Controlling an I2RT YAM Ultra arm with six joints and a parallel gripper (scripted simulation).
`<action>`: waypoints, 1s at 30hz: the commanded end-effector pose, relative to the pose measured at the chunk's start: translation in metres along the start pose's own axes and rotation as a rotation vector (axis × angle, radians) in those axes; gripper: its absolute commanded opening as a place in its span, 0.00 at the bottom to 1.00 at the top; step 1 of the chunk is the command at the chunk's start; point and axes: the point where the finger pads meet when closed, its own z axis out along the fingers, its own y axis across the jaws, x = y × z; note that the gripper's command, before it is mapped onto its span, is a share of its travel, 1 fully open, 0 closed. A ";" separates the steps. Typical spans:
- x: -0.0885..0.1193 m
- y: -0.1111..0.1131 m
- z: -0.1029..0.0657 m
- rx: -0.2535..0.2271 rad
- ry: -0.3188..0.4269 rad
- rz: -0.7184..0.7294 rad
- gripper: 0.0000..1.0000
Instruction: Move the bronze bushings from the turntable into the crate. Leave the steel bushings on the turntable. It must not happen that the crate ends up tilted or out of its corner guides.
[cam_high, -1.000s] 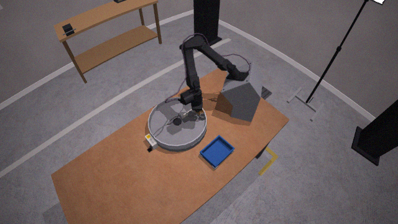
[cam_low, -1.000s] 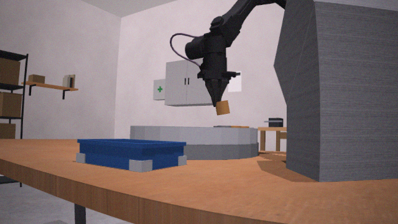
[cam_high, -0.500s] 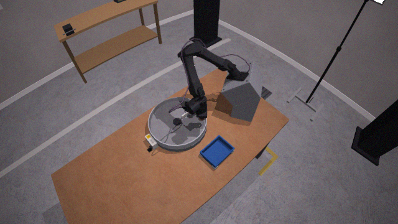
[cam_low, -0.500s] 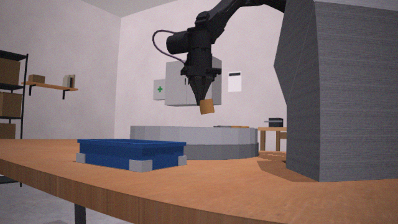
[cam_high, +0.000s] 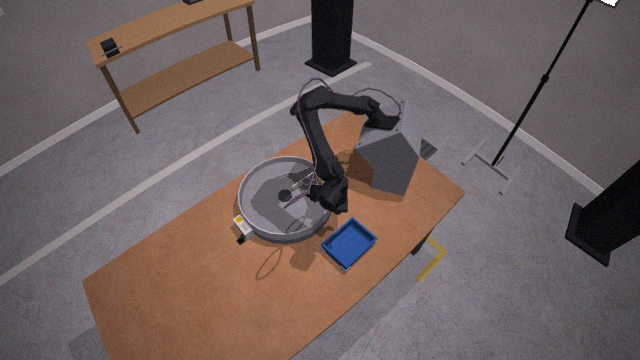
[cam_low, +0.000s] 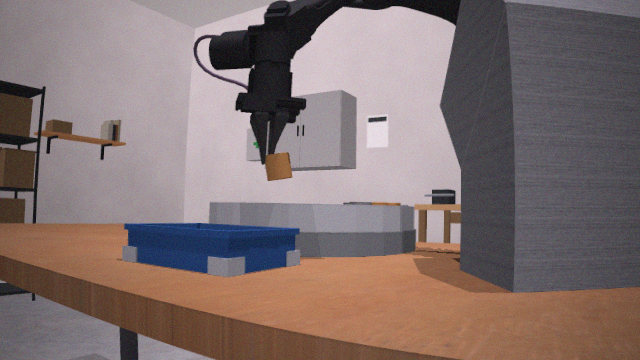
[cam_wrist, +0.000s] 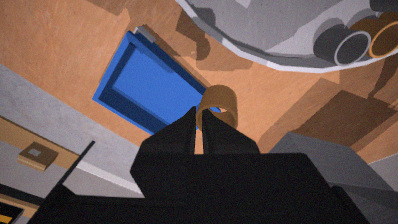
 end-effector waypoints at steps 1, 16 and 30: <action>0.005 0.023 -0.011 0.013 -0.022 0.026 0.00; 0.040 0.085 -0.010 0.011 -0.023 0.026 0.00; 0.052 0.109 -0.012 0.006 -0.024 0.029 0.00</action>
